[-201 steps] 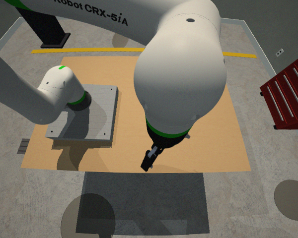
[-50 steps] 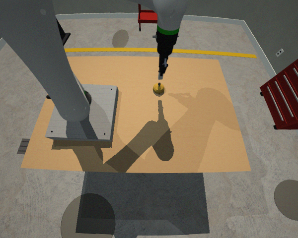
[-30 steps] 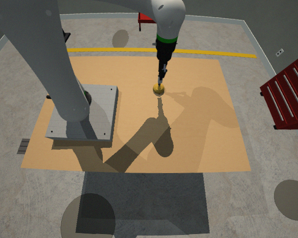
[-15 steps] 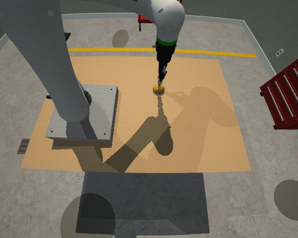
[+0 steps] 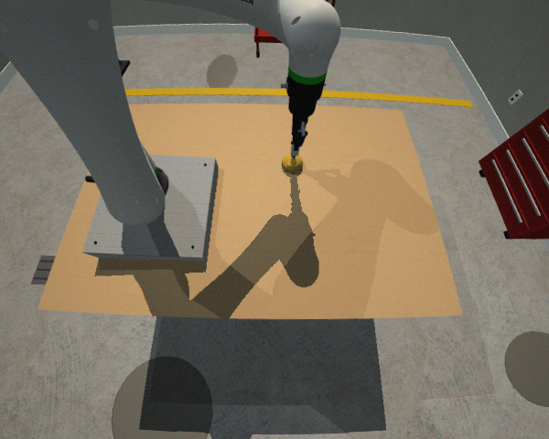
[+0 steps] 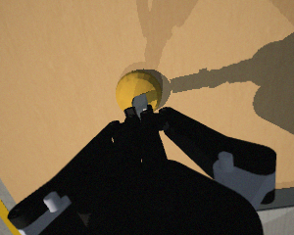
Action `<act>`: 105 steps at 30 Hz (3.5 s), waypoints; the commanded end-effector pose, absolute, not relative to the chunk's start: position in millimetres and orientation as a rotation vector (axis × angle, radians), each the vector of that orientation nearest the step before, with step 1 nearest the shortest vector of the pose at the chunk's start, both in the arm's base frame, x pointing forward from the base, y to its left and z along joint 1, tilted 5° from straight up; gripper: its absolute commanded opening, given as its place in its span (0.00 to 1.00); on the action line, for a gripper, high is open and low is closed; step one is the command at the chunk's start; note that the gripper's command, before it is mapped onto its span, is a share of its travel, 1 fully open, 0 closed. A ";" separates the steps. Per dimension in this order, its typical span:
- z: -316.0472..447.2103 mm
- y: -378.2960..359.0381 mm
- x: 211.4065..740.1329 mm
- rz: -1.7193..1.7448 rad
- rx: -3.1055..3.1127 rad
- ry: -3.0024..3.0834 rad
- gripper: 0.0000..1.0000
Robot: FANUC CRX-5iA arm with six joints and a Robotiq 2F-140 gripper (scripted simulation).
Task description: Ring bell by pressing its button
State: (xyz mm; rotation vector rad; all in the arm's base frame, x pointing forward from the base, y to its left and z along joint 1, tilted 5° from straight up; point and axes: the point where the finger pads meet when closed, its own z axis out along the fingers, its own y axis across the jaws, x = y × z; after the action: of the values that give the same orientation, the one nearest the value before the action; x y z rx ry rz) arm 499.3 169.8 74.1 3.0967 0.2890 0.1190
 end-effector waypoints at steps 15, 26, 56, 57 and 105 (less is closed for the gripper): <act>74.4 169.9 499.5 0.120 3.097 0.289 0.00; 73.8 169.9 499.5 0.120 3.097 0.289 0.00; 64.4 169.7 500.3 0.120 3.097 0.289 0.00; 64.4 169.7 500.3 0.120 3.097 0.289 0.00; 61.0 169.6 500.5 0.120 3.097 0.289 0.00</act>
State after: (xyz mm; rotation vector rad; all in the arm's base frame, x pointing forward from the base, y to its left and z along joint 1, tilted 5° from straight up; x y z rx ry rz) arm 500.6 169.5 61.5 3.0966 0.2893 0.1203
